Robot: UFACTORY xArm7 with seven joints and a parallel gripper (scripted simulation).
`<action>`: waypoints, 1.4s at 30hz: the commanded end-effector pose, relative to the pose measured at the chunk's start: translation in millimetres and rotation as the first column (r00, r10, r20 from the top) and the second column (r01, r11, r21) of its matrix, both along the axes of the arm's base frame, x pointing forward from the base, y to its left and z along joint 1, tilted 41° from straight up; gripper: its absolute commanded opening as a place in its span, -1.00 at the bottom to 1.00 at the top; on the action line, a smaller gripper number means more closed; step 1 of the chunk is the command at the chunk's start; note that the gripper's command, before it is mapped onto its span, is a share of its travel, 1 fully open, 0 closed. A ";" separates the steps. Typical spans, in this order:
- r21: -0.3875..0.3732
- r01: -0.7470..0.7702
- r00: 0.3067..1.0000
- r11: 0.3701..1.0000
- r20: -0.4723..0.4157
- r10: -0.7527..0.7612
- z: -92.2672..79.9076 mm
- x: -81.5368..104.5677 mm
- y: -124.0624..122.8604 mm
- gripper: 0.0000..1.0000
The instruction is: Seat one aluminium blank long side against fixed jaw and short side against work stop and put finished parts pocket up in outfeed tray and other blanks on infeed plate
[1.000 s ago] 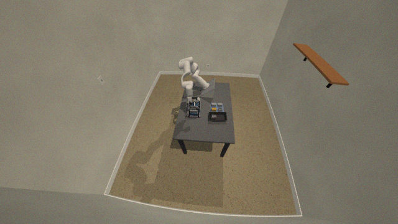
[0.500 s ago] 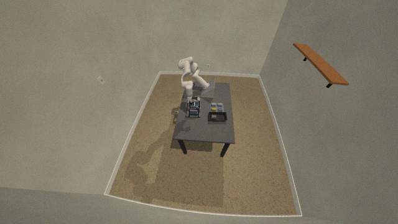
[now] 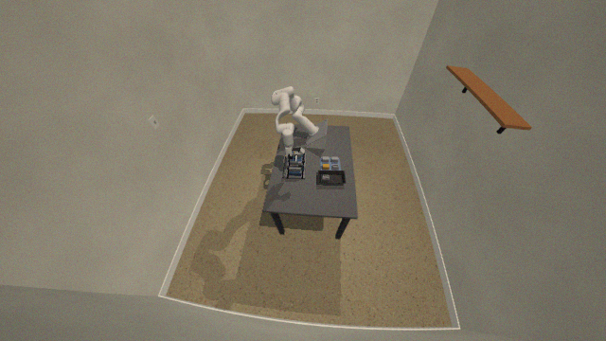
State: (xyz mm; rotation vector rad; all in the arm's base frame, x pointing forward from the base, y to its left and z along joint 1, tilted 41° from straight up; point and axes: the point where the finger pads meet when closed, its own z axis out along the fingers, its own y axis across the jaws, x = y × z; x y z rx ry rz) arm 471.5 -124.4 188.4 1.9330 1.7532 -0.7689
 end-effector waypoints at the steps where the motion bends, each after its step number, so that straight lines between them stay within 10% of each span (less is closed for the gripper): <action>1: -0.004 -0.006 1.000 1.000 0.008 0.006 -1.3 5.1 8.8 -1.00; 20: -0.037 -0.045 0.997 0.998 0.057 0.047 -98.7 38.0 175.5 -1.00; 42: 0.003 -0.019 1.000 1.000 -0.010 0.019 -255.3 -25.7 311.2 -1.00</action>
